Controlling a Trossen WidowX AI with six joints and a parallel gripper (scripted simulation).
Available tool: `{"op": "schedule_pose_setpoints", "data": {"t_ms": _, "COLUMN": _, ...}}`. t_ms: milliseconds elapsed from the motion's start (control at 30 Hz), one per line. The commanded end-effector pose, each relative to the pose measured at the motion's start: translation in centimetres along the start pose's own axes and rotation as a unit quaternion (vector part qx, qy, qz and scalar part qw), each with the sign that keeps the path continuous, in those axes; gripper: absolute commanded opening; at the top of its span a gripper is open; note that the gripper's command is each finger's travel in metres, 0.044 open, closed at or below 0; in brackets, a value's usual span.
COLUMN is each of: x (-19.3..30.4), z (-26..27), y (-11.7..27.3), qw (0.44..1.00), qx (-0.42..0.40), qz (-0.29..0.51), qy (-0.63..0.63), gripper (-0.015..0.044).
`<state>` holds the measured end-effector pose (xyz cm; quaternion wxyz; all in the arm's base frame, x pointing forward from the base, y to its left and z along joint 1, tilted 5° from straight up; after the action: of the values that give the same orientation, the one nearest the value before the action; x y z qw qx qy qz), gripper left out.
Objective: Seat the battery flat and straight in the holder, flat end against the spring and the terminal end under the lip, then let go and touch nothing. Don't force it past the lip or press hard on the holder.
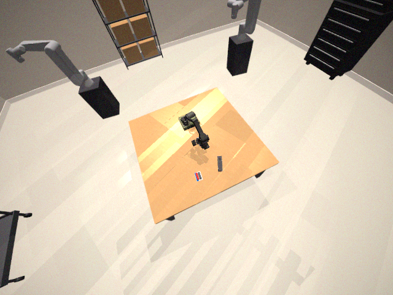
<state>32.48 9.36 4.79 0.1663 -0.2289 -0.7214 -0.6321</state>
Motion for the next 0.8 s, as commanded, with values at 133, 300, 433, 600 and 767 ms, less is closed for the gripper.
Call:
{"op": "schedule_pose_setpoints", "data": {"t_ms": 133, "x": -0.65, "z": 0.13, "y": 0.37, "qw": 1.0, "qx": 0.001, "qz": -0.006, "qy": 0.003, "gripper": 0.0061}}
{"op": "schedule_pose_setpoints", "data": {"t_ms": 300, "x": -0.69, "z": 0.14, "y": 0.39, "qw": 1.0, "qx": 0.0, "qz": -0.007, "qy": 0.003, "gripper": 0.0061}}
{"op": "schedule_pose_setpoints", "data": {"t_ms": 433, "x": -0.55, "z": 0.13, "y": 0.31, "qw": 1.0, "qx": -0.001, "qz": -0.016, "qy": 0.003, "gripper": 0.0061}}
{"op": "schedule_pose_setpoints", "data": {"t_ms": 600, "x": -0.36, "z": 0.11, "y": 0.2, "qw": 1.0, "qx": -0.003, "qz": -0.028, "qy": 0.002, "gripper": 0.0061}}
{"op": "schedule_pose_setpoints", "data": {"t_ms": 767, "x": -0.16, "z": 0.09, "y": 0.09, "qw": 0.999, "qx": -0.005, "qz": -0.04, "qy": 0.002, "gripper": 0.0061}}
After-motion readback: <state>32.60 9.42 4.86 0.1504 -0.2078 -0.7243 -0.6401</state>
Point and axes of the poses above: the point midway between the two fingers, 35 mm back from their tips, its own y axis back along the fingers, its own z axis across the jaws, x = y × z, the point moved 7 cm from there along y, back along the fingers, and after that the axes turned 12 degrees about -y, right-handed, at the moved point
